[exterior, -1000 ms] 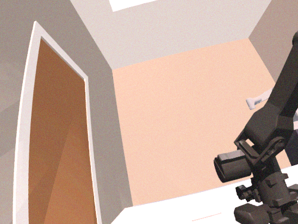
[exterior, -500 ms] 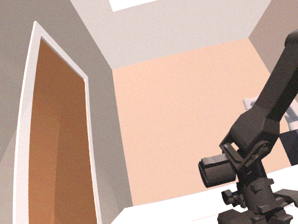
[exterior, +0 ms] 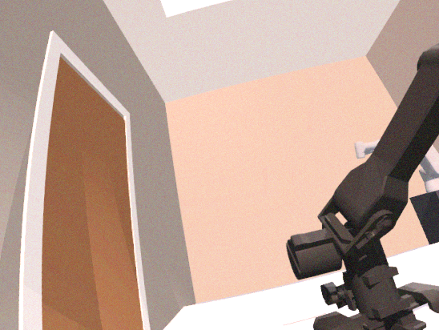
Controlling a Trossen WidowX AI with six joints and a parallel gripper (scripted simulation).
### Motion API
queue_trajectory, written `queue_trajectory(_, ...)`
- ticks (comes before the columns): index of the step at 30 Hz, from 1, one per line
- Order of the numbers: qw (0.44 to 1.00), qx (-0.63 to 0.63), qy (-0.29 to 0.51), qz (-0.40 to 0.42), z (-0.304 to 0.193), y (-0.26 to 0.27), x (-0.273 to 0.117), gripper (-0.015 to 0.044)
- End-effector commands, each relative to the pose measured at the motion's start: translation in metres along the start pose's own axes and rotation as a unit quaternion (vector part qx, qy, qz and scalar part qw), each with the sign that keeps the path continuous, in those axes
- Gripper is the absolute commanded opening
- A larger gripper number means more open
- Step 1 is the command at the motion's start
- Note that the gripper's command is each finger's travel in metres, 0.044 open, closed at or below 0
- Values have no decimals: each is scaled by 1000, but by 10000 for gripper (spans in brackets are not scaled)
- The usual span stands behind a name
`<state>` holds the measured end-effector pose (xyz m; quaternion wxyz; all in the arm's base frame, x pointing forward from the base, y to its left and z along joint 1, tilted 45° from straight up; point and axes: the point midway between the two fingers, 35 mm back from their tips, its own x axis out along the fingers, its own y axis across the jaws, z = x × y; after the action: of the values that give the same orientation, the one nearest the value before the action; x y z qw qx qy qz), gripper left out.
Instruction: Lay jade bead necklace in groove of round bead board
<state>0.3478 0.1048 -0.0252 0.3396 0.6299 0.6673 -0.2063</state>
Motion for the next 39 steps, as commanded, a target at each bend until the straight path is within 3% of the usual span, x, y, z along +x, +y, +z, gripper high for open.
queue_trajectory(1, 1000, -1, 0, -1, -1, 0, 0, 105)
queue_trajectory(14, 1000, 3, 1, -4, 0, -2, -1, 440)
queue_trajectory(38, 1000, 0, 1, -4, 0, -2, -1, 440)
queue_trajectory(39, 1000, -7, 1, -4, -1, -2, -2, 414)
